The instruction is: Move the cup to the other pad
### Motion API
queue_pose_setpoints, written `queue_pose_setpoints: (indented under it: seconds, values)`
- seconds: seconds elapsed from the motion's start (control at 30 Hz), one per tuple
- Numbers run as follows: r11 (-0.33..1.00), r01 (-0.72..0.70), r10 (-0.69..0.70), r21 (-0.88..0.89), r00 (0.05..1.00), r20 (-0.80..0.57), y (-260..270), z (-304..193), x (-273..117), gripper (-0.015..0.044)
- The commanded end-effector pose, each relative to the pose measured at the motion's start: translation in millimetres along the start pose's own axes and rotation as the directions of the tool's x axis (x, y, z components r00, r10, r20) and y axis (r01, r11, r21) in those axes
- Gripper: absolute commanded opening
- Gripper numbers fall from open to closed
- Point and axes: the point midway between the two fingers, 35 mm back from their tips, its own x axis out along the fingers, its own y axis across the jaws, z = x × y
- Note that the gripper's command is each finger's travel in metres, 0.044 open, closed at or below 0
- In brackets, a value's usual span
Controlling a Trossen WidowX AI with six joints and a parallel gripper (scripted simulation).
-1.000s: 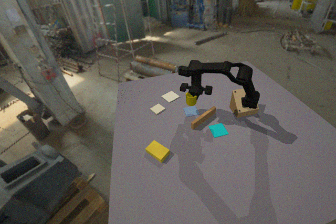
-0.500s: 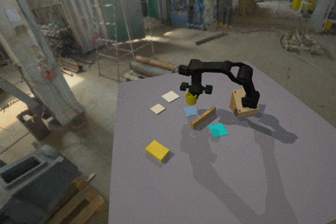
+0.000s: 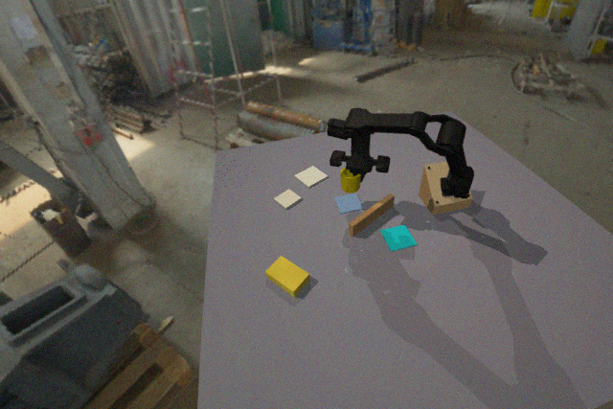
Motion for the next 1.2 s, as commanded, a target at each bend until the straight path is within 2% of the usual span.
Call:
queue_pose_setpoints:
  seconds: [0.0, 1.17]
  values:
    - [1.000, -0.009, 0.009, 0.006, 1.000, 0.002, 8.8, 5.0, 1.9, 0.0000]
    - [1.000, -0.012, 0.012, 0.004, 1.000, 0.002, 63.2, 43.6, -5.1, 0.0000]
